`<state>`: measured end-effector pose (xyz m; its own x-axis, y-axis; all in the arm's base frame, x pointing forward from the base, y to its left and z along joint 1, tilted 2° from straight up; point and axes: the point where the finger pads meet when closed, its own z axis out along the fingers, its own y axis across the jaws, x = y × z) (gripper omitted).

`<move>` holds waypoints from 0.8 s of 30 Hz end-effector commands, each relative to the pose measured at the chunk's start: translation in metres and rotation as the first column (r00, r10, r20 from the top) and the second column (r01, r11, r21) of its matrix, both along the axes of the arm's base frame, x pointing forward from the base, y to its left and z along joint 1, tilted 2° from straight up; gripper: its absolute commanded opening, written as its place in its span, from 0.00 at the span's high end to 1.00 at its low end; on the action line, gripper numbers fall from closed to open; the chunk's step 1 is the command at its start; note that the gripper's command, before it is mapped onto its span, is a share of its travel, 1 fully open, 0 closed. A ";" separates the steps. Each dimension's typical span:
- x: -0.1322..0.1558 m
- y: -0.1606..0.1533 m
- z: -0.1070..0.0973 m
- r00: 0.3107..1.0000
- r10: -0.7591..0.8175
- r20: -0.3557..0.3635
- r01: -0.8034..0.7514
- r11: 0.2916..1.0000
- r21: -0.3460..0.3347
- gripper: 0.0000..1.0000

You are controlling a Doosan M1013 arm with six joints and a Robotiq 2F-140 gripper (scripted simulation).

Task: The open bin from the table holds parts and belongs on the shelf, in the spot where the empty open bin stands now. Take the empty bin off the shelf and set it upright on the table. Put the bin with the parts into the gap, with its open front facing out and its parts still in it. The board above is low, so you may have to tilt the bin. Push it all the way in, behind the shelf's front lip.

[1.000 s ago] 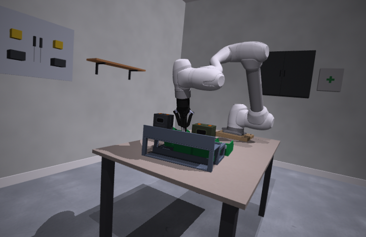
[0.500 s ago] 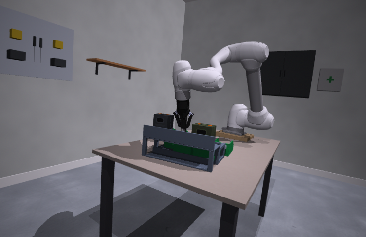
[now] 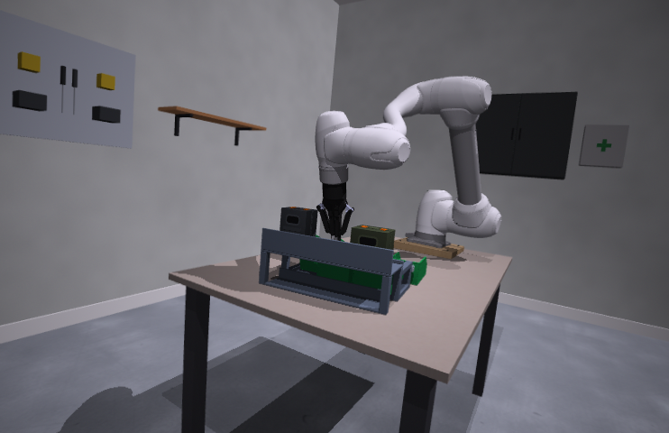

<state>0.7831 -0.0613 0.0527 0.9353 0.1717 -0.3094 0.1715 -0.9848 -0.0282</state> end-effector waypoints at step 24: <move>0.003 0.001 -0.001 1.000 0.000 0.014 0.000 1.000 0.002 0.90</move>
<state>0.7850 -0.0610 0.0522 0.9379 0.1720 -0.3013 0.1715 -0.9848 -0.0282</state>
